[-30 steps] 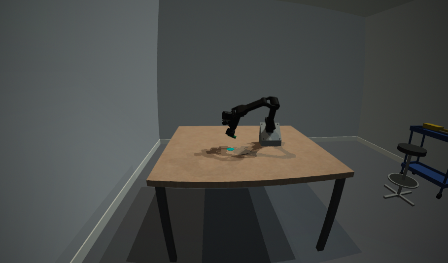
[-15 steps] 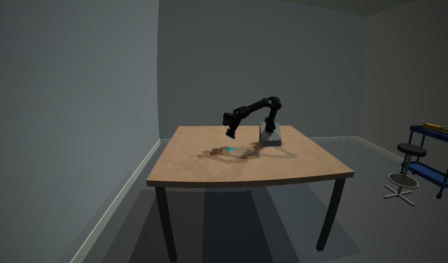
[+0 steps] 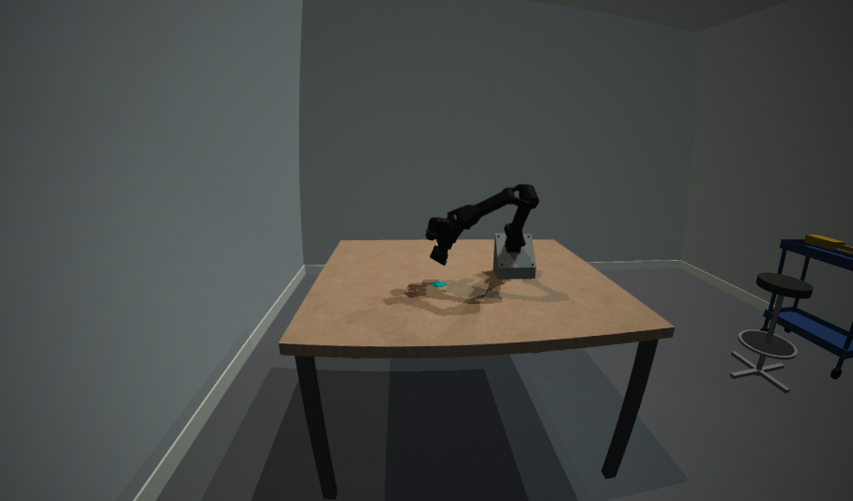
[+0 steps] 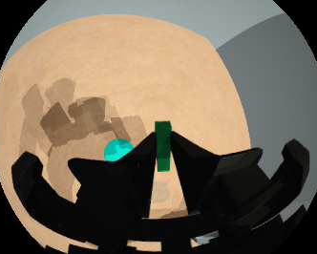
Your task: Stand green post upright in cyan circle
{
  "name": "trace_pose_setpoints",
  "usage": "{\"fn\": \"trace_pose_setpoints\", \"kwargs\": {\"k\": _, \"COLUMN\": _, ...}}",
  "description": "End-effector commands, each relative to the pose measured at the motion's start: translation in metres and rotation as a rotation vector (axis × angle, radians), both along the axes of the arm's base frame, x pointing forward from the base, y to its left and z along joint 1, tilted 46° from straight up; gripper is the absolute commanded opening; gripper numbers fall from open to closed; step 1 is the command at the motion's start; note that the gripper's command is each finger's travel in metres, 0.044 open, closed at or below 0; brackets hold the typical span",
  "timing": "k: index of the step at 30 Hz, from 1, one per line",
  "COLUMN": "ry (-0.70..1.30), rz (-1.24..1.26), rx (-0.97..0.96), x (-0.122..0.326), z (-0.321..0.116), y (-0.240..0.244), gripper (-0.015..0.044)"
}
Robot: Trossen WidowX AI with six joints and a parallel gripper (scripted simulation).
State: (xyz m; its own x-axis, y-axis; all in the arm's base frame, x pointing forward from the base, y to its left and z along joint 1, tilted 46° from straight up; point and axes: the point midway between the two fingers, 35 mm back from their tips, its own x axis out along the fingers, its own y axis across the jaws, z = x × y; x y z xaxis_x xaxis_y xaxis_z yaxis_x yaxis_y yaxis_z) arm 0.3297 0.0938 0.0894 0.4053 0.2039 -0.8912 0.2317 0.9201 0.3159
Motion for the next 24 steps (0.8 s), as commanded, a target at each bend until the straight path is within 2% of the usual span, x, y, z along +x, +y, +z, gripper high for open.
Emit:
{"fn": "trace_pose_setpoints", "kwargs": {"k": 1, "ry": -0.028, "rz": -0.017, "rx": -0.012, "x": -0.0005, "z": 0.0008, "y": 0.0005, "gripper": 0.0023}}
{"fn": "trace_pose_setpoints", "kwargs": {"k": 24, "ry": -0.160, "rz": -0.095, "rx": -0.048, "x": 0.0007, "z": 0.0045, "y": 0.0030, "gripper": 0.0023}}
